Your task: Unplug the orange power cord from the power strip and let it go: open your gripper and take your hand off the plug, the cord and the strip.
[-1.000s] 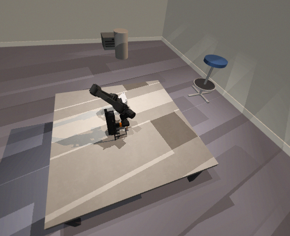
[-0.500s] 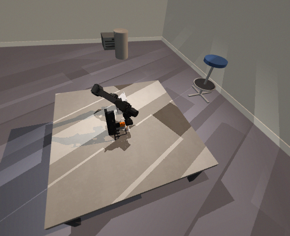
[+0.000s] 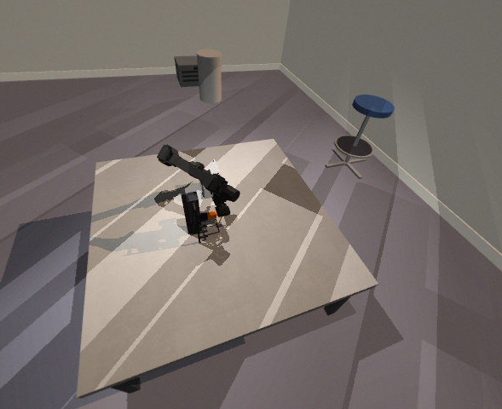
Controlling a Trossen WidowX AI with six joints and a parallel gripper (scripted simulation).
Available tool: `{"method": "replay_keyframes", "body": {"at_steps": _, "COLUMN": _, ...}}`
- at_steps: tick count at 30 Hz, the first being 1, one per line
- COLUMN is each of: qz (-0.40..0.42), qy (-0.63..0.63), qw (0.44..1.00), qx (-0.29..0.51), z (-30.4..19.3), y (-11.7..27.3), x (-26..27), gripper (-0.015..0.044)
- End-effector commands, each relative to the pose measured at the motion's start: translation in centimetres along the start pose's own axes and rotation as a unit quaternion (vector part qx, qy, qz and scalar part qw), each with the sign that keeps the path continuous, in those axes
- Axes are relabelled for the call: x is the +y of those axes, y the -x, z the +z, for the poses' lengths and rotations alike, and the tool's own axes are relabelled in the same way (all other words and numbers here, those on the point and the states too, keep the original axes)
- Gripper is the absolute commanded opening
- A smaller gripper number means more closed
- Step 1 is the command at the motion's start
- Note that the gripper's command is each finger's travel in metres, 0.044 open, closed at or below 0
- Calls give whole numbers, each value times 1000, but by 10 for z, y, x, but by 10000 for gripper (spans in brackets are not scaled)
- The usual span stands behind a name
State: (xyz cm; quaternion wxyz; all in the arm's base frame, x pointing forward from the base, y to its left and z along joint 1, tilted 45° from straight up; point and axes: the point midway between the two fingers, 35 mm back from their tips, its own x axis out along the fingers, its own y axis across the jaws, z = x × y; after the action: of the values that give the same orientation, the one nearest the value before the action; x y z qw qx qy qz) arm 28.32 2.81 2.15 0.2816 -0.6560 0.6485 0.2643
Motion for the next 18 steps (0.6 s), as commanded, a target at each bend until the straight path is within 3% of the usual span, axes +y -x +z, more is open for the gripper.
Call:
{"method": "replay_keyframes", "body": {"at_steps": 1, "qz": -1, "qy": -1, "qw": 1000, "qx": 1, "z": -5, "y": 1, "x": 0, "gripper": 160}}
{"method": "replay_keyframes", "body": {"at_steps": 18, "qz": -1, "qy": -1, "qw": 1000, "qx": 2, "z": -33, "y": 1, "x": 0, "gripper": 160}}
